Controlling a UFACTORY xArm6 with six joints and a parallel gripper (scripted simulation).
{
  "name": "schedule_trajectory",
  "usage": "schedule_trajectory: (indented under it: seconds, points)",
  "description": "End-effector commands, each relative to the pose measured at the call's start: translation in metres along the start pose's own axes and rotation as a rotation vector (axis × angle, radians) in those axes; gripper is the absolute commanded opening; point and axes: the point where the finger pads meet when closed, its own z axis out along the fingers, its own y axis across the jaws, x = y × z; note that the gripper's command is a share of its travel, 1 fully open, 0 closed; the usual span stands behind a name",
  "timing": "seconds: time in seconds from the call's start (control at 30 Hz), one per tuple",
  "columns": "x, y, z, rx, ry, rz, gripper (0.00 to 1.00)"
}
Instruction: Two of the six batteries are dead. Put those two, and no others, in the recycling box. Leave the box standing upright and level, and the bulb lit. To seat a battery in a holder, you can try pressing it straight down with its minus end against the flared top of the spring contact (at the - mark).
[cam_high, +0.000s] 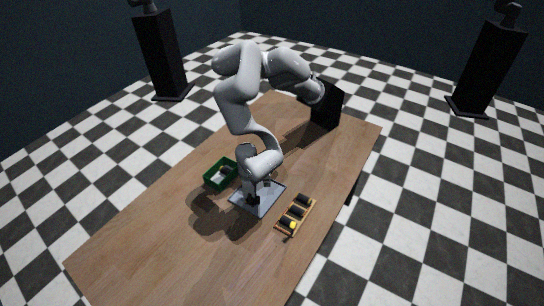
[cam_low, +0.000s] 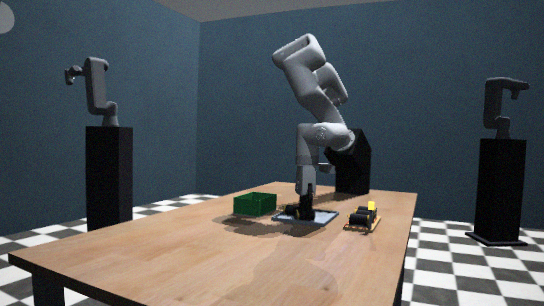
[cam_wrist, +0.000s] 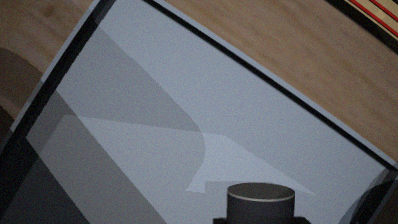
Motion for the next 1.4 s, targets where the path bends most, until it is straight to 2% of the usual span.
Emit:
schedule_trajectory:
  seconds: [0.0, 0.27, 0.57, 0.9, 1.0, 1.2, 1.37]
  points:
    - [0.0, 0.001, -0.001, -0.002, -0.001, 0.001, 0.28]
    - [0.0, 0.001, -0.007, -0.002, -0.001, 0.001, 0.28]
    - [0.0, 0.001, -0.043, -0.002, -0.001, 0.001, 0.28]
    - [0.0, 0.001, -0.047, -0.002, -0.001, 0.001, 0.28]
    - [0.0, 0.001, -0.063, -0.002, -0.001, 0.001, 0.28]
    - [0.0, 0.001, -0.118, -0.002, -0.001, 0.001, 0.28]
    - [0.0, 0.001, -0.124, -0.002, -0.001, 0.001, 0.28]
